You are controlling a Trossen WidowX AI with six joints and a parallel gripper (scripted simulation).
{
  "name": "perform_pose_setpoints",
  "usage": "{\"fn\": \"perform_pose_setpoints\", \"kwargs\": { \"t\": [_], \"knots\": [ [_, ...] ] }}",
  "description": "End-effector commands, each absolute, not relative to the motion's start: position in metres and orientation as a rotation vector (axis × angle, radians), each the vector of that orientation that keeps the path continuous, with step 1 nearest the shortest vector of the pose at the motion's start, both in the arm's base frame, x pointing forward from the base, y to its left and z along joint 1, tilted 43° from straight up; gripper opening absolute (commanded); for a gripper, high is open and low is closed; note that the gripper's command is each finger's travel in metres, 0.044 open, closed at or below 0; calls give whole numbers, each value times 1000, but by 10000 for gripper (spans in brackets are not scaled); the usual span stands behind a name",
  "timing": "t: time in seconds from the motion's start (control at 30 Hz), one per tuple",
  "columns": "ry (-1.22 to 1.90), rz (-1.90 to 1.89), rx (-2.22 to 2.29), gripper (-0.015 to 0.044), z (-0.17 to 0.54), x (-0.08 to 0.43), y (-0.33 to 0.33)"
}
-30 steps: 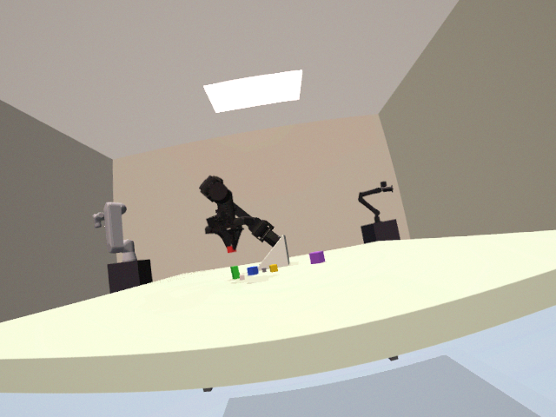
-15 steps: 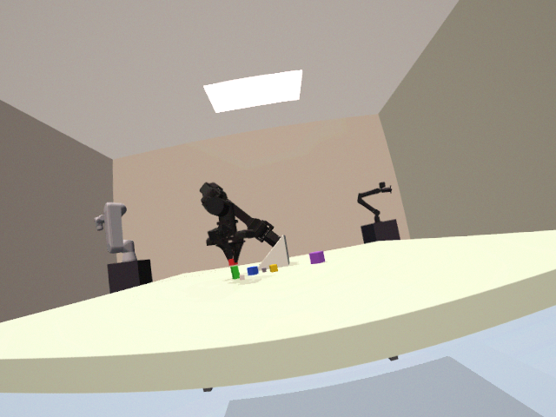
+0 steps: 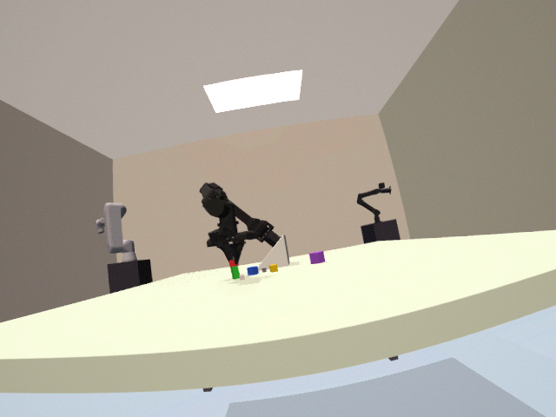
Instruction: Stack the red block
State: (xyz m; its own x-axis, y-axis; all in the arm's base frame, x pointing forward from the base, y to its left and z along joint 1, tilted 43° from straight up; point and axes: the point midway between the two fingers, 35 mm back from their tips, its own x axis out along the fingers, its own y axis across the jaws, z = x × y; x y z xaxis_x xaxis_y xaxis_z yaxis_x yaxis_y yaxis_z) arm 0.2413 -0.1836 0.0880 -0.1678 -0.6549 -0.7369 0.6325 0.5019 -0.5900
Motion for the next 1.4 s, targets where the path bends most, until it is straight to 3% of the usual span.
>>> {"fn": "perform_pose_setpoints", "kwargs": {
  "t": [0.0, 0.47, 1.03, 1.37],
  "knots": [
    [1318, -1136, -28, 0, 88, 241, -184],
    [1318, -1136, -27, 0, 89, 242, -183],
    [1317, -1135, -23, 440, 87, 241, -184],
    [1317, -1135, -23, 440, 87, 241, -184]
  ]
}}
